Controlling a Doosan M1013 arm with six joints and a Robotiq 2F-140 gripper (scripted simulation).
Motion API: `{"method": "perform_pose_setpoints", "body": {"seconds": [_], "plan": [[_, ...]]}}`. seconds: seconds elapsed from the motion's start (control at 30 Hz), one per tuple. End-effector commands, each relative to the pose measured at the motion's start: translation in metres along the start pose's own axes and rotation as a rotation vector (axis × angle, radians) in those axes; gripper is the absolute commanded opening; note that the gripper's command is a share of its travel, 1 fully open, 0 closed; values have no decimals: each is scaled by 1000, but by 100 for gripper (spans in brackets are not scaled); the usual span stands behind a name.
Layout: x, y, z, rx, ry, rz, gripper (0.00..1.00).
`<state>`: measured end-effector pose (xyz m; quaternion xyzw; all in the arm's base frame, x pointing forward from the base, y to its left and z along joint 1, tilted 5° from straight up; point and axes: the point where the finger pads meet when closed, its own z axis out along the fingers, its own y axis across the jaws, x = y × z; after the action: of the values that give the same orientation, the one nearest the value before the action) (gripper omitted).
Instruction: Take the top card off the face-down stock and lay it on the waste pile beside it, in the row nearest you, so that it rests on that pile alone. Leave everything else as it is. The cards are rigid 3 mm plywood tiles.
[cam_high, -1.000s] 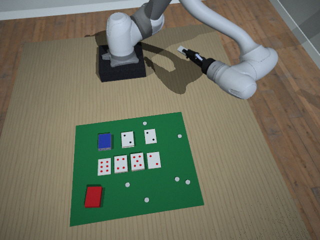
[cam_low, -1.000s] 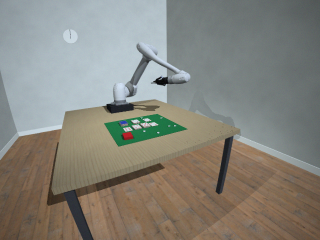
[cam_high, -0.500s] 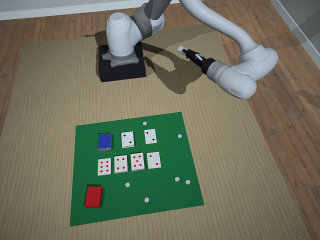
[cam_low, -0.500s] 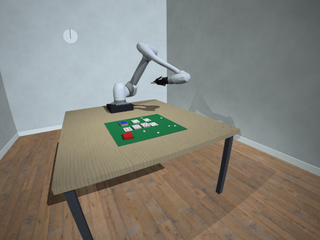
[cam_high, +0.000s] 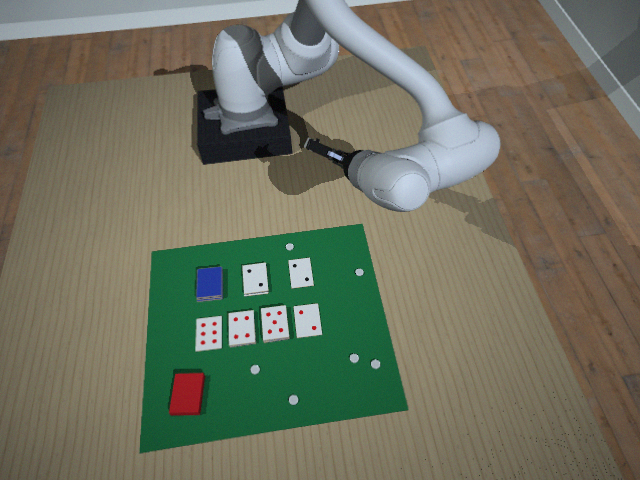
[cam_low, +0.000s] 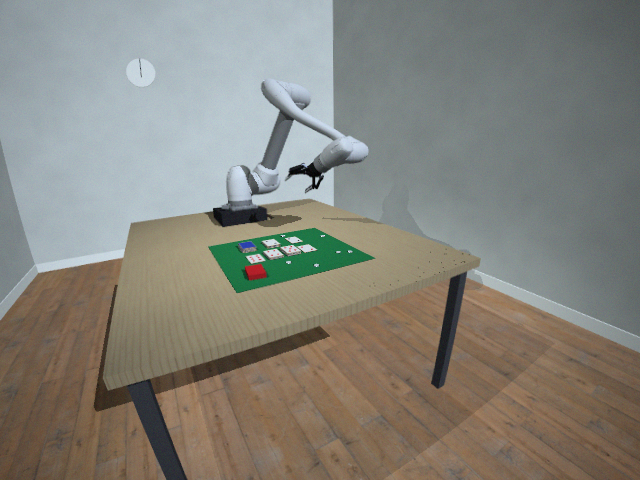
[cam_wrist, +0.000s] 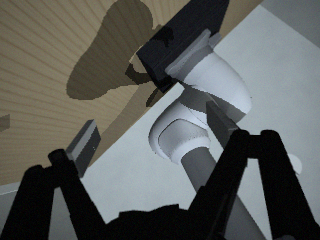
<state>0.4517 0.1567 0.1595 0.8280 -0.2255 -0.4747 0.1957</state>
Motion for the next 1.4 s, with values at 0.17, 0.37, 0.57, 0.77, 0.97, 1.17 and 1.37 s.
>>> {"method": "perform_pose_setpoints", "body": {"seconds": [0.17, 0.37, 0.57, 0.77, 0.97, 1.17, 1.37], "plan": [[136, 31, 10, 324, 223, -205, 100], [223, 70, 8, 468, 468, -299, 100], [274, 100, 8, 493, 549, -318, 100], [360, 177, 9, 513, 836, -355, 100], [376, 196, 10, 504, 896, -357, 100], [376, 196, 10, 504, 896, -357, 100], [376, 196, 10, 504, 896, -357, 100]]}}
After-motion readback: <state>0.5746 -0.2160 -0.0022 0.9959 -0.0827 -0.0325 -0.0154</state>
